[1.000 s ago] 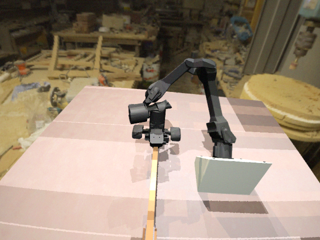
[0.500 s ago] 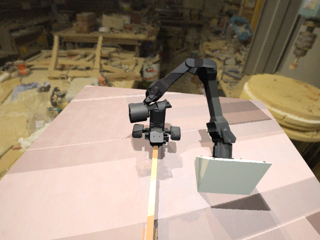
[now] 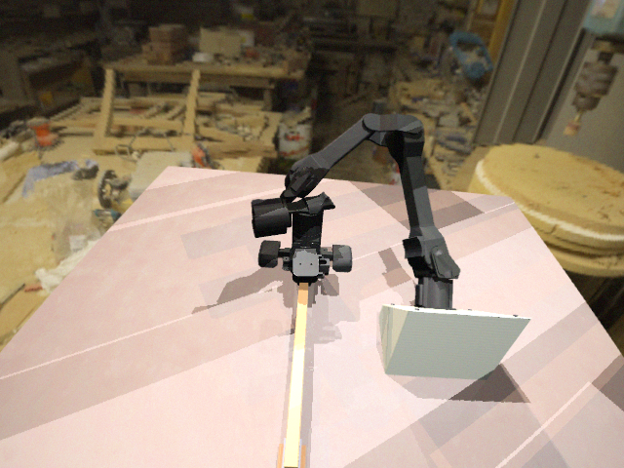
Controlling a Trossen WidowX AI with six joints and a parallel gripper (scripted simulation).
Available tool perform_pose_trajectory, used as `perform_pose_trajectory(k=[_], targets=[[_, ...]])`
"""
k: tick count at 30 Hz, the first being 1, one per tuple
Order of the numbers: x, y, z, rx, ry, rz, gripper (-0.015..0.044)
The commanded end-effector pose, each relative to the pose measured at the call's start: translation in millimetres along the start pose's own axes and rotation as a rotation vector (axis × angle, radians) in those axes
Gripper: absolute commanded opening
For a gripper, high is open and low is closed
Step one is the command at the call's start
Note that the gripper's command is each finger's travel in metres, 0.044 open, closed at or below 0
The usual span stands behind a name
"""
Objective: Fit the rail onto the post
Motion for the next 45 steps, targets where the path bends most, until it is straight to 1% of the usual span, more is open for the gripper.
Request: perform_pose_trajectory(k=[1,27,43,44,45], targets=[[0.7,-1.8,0.5,0.003,-0.001,0.001,0.0],[0.8,-9.9,1.6,0.003,-0.001,0.001,0.0],[0.1,-8.1,1.4,0.001,0.0,0.0,0.042],[0.1,-8.1,1.4,0.001,0.0,0.0,0.044],[0.1,-8.1,1.4,0.001,0.0,0.0,0.044]])
Point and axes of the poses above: the point midway between the two fingers, 35 mm back from their tips, its own x axis back along the fingers, its own z axis across the jaws, y = z × x, the point moved 7 cm from there along x, back along the fingers, and after that the axes turned 9 degrees about x, right-handed, at the moved point
